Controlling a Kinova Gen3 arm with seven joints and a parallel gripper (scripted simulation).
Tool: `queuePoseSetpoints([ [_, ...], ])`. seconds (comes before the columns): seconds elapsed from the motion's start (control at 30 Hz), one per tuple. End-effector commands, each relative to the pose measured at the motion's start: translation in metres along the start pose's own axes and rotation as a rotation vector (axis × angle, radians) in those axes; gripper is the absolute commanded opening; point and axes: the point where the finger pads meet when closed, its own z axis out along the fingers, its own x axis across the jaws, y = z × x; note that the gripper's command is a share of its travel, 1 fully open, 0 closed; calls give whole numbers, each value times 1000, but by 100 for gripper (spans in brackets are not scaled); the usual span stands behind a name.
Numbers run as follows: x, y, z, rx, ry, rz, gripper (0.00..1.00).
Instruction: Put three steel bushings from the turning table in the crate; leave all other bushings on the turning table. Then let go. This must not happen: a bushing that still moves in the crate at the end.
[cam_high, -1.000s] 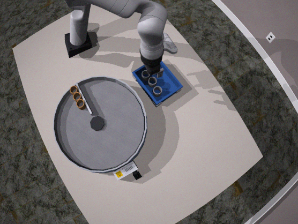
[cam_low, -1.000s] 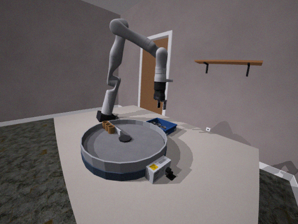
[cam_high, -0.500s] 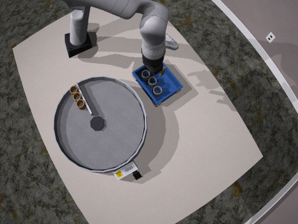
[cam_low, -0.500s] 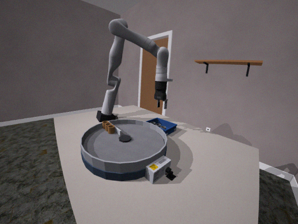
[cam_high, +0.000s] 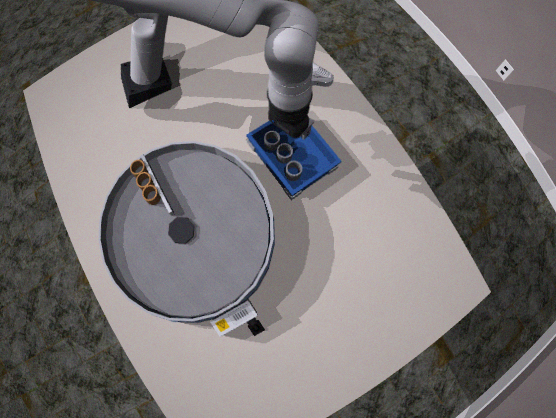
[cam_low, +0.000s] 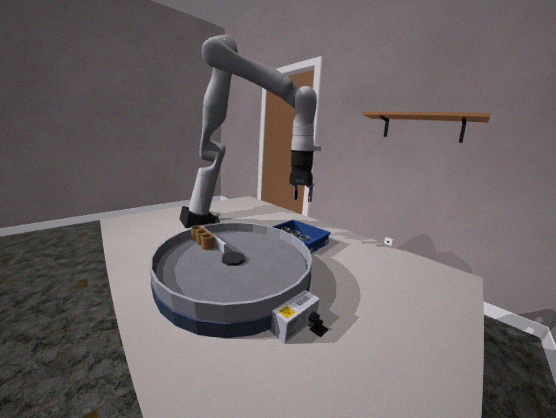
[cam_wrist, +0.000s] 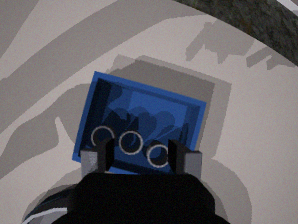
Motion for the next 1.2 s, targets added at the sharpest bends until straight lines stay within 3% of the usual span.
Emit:
queuePoseSetpoints([
  [0.0,0,3,0,0,-5,-26,100],
  [0.27,0,3,0,0,-5,-26,100],
  [0.43,1,-1,-3,4,0,-254,100],
  [0.83,1,-1,-3,4,0,-254,100],
  [1.0,2,-4,-7,7,5,-483,100],
  [1.17,2,-4,-7,7,5,-483,100],
])
